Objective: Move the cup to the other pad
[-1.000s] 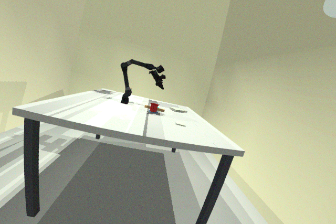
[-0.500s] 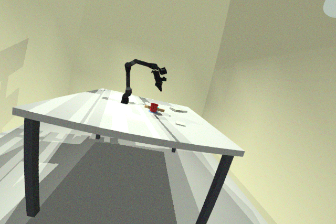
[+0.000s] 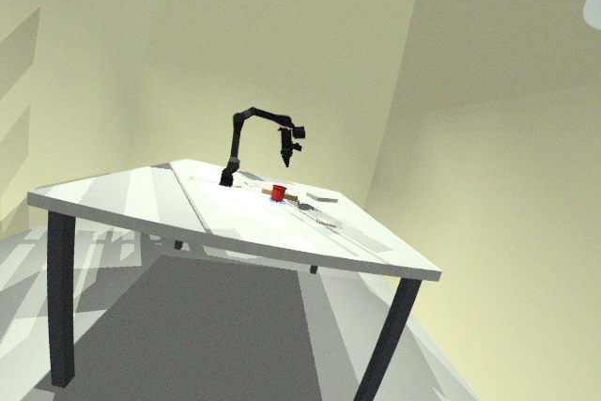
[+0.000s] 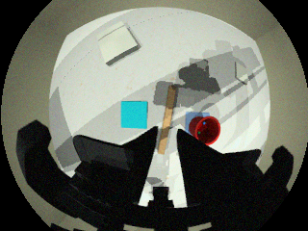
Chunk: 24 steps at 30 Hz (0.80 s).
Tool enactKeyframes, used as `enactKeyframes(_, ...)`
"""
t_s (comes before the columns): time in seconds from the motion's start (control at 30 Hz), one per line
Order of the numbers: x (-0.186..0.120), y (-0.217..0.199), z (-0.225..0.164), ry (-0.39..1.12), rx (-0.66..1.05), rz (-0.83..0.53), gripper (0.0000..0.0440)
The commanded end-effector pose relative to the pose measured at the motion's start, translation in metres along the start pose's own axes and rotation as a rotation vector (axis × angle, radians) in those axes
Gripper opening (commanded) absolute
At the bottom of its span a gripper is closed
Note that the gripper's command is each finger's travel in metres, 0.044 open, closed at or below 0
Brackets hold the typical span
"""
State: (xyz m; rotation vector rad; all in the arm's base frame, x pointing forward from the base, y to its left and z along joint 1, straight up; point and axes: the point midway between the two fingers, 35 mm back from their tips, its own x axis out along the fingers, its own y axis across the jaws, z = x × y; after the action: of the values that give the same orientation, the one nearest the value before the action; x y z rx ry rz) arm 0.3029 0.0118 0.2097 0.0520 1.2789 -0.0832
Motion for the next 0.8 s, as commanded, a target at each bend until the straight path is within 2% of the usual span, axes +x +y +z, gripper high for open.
enactKeyframes(0.0,0.003,-0.005,-0.002,0.041,-0.017,-0.016,0.0112)
enactKeyframes(0.43,0.024,-0.029,-0.015,0.204,-0.064,-0.057,0.0122)
enactKeyframes(0.77,0.045,-0.047,-0.022,0.274,-0.085,-0.073,0.0138)
